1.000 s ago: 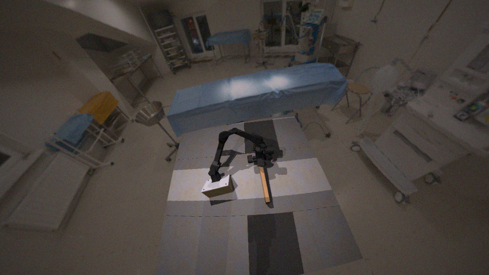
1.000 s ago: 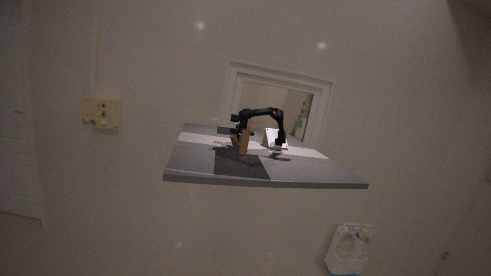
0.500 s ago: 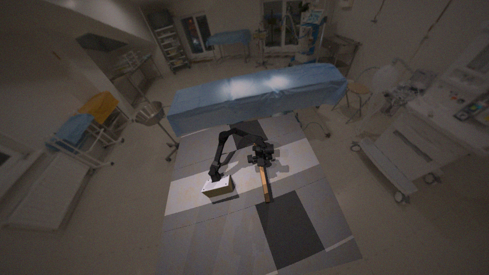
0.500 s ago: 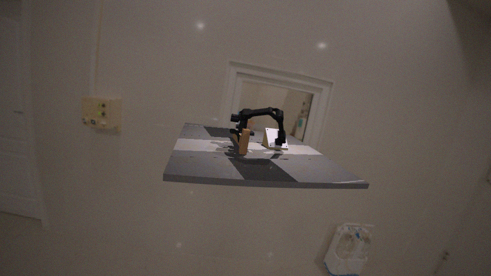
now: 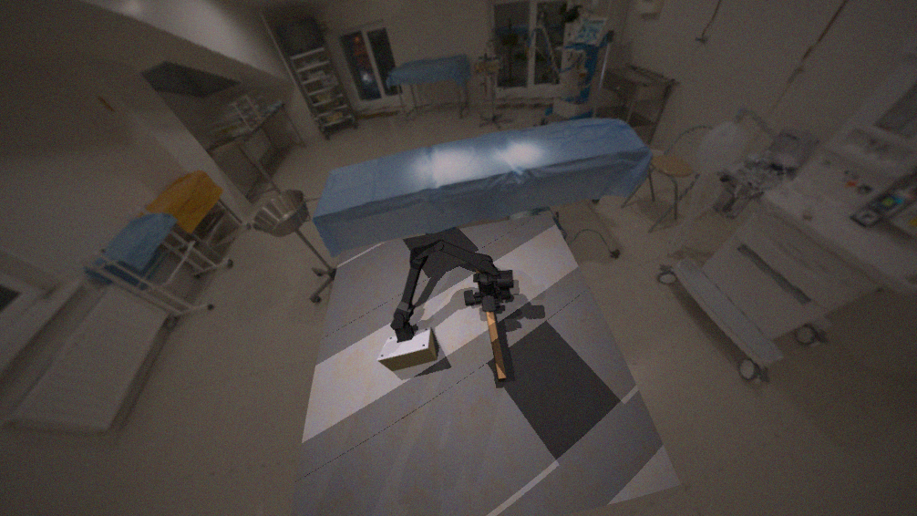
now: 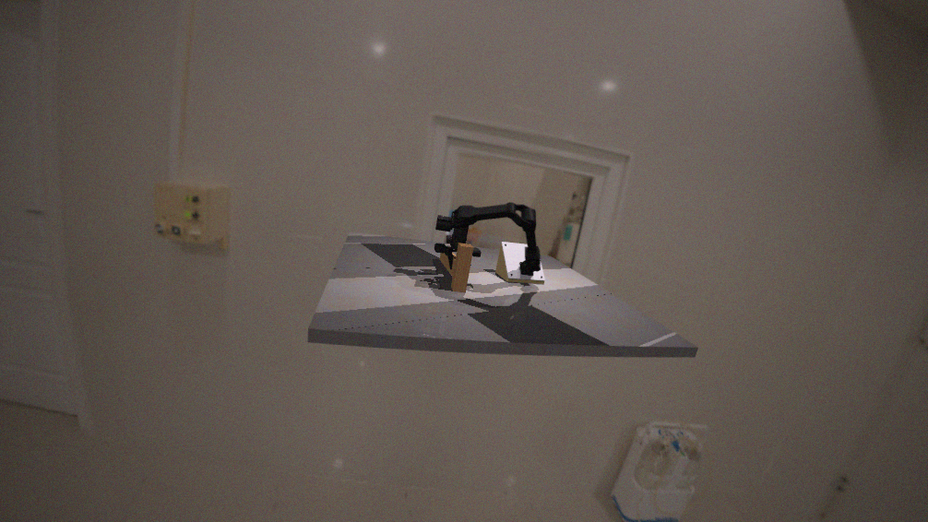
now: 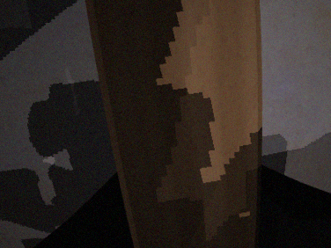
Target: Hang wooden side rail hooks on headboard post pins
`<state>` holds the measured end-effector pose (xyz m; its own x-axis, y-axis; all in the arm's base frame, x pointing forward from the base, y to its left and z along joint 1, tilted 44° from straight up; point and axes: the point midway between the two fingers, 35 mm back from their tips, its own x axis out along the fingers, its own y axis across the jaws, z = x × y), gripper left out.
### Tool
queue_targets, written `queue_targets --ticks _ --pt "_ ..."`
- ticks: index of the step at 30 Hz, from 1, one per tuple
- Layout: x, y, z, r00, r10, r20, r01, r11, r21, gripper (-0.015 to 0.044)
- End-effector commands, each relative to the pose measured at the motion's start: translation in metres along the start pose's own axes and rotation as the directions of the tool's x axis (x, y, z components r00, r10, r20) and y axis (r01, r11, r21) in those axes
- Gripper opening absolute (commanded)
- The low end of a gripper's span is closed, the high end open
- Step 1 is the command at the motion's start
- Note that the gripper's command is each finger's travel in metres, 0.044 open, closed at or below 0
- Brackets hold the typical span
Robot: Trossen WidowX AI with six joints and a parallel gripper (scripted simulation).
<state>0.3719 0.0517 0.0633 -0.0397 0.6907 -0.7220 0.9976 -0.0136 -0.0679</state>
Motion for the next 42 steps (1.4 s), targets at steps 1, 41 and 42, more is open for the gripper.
queue_targets --ticks 1,41,42 --pt "-0.0024 0.0011 -0.001 1.0 0.006 -0.004 -0.006 1.0 0.005 0.0" --pt "-0.0003 0.0008 -0.0039 1.0 0.006 -0.004 -0.006 1.0 0.005 0.0" --pt "-0.0001 0.0008 -0.0039 1.0 0.006 -0.004 -0.006 1.0 0.005 0.0"
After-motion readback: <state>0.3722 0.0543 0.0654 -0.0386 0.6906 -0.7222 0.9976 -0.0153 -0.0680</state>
